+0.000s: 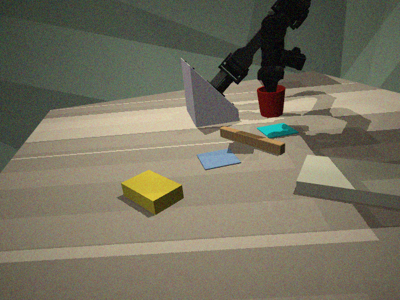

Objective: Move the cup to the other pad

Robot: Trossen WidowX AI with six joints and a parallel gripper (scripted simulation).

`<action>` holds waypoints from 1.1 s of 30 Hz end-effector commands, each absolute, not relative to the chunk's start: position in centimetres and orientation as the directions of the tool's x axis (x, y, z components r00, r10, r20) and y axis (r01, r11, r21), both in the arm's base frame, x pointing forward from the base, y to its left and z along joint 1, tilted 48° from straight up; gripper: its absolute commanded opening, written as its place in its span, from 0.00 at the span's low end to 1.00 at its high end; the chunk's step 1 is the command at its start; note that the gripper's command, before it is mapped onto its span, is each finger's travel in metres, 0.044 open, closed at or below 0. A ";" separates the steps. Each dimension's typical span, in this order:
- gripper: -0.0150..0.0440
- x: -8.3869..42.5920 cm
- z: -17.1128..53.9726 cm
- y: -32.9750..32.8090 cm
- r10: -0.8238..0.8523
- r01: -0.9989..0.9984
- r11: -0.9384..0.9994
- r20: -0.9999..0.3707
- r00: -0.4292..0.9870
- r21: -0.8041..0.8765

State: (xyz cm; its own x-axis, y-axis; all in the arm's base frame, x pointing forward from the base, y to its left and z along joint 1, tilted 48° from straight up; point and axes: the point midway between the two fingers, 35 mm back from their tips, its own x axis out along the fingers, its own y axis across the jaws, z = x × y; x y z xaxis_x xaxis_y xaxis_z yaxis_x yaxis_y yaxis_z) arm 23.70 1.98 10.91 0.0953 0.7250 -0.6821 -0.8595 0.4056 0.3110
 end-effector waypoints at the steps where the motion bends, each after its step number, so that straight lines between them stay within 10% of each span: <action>1: 0.25 23.2 11.2 2.5 0.729 -0.855 0.406 -0.678 0.091 0.322; 33: 0.25 22.3 11.1 5.4 0.729 -0.855 0.407 -0.678 0.092 0.322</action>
